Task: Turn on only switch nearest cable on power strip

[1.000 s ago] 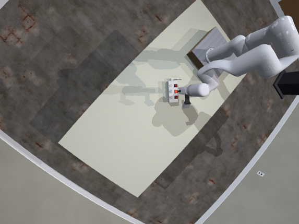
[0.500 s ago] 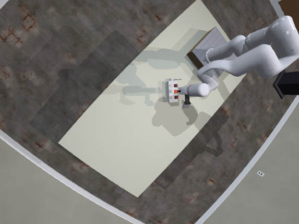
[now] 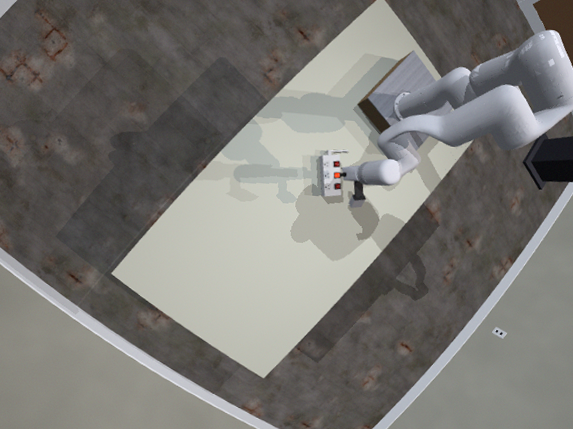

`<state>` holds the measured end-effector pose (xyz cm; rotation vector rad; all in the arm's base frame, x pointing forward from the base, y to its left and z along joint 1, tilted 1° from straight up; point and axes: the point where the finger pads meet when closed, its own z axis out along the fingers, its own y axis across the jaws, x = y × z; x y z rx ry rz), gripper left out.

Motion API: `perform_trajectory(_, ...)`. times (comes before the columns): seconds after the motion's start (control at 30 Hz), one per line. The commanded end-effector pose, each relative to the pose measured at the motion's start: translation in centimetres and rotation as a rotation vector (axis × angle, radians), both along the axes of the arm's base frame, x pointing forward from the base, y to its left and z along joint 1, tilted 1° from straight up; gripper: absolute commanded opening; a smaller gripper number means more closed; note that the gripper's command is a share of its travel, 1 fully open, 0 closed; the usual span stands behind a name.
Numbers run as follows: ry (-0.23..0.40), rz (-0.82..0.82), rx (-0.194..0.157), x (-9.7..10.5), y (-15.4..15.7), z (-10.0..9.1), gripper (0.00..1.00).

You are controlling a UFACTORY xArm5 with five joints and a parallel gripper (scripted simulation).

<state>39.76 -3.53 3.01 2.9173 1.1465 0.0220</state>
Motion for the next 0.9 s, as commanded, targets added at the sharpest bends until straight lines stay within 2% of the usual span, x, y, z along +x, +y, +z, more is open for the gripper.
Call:
perform_trajectory(0.0,-0.003,0.0,0.0,0.1,0.0,0.0,0.0)
perform_trajectory(0.47,-0.004,0.003,0.0,0.1,-0.1,-1.0,0.0)
perform_trajectory(0.87,-0.004,0.003,0.0,0.2,-0.1,-2.6,0.0)
